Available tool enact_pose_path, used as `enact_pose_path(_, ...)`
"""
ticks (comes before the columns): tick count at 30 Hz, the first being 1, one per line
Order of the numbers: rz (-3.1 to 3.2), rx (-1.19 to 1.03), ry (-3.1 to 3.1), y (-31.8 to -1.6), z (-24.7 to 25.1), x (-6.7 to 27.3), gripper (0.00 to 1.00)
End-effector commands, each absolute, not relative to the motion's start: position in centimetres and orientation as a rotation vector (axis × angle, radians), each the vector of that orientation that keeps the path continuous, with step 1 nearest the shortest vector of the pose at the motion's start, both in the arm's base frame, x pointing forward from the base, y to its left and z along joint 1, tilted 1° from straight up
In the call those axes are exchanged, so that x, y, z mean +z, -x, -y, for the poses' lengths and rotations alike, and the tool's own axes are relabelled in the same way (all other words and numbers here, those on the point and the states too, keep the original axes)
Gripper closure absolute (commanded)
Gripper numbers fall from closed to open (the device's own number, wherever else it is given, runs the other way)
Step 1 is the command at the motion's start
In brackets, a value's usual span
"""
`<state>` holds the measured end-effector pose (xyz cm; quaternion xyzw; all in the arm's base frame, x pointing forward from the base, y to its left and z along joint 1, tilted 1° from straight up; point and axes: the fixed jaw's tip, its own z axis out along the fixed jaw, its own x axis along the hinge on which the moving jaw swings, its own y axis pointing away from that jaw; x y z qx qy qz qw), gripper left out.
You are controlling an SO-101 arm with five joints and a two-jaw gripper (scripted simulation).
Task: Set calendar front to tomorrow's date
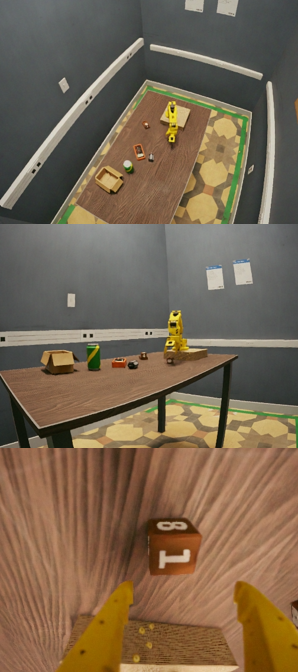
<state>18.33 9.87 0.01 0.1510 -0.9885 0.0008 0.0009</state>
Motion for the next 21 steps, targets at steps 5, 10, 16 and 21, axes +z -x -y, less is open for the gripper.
enact_pose_path(5,3.071,0.015,-0.502,-18.34,-10.04,-0.02,0.65)
enact_pose_path(10,3.071,0.015,-0.502,-18.34,-10.04,-0.02,0.65)
enact_pose_path(16,3.071,0.015,-0.502,-18.34,-10.04,-0.02,0.65)
enact_pose_path(21,3.075,0.013,-0.502,-18.55,-10.15,0.24,0.65)
